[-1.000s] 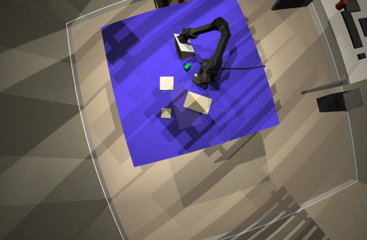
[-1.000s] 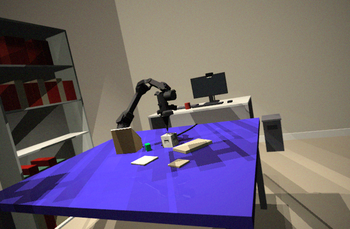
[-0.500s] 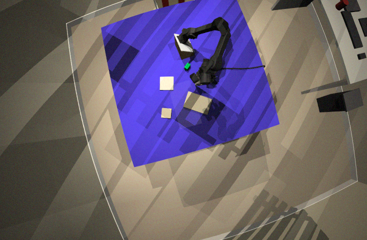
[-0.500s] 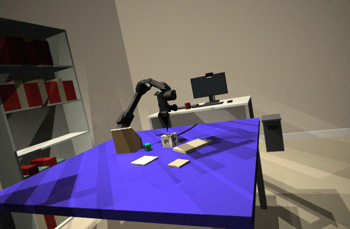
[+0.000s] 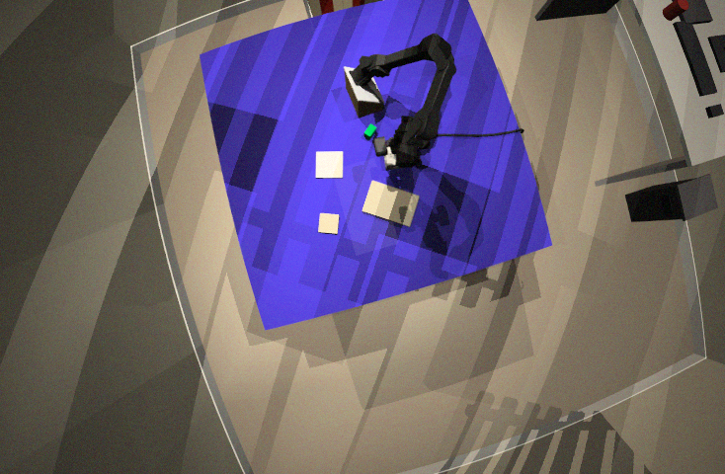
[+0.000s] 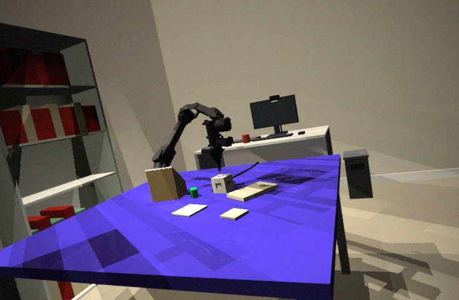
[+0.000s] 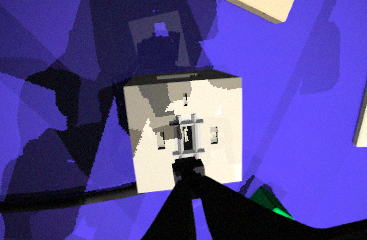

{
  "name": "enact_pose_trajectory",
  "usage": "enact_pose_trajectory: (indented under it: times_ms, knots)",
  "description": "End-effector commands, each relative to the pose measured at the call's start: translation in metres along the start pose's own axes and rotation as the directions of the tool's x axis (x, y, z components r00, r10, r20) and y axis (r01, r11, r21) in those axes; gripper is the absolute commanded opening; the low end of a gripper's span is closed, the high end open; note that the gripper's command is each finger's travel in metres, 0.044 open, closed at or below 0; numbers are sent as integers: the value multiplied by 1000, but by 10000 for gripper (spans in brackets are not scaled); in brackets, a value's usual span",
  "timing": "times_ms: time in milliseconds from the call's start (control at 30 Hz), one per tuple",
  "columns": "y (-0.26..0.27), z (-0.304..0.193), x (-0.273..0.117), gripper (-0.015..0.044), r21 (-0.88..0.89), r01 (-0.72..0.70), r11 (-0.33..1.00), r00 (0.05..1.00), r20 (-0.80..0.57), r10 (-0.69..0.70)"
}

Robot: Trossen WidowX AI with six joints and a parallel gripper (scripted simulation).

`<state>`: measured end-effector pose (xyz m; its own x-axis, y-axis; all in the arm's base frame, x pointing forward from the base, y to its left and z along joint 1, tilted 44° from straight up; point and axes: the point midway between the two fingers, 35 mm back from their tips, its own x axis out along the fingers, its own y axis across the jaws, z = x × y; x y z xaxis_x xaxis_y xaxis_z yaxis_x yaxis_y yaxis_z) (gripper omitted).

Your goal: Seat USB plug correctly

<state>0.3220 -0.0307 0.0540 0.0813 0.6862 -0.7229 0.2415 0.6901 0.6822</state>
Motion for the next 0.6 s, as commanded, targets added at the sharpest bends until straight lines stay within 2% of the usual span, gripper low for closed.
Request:
enact_pose_trajectory:
  times_ms: [0,567]
  knots:
    - [0,0,0,0,101,0,995,1000,0,0]
    - [0,0,0,0,520,0,854,1000,0,0]
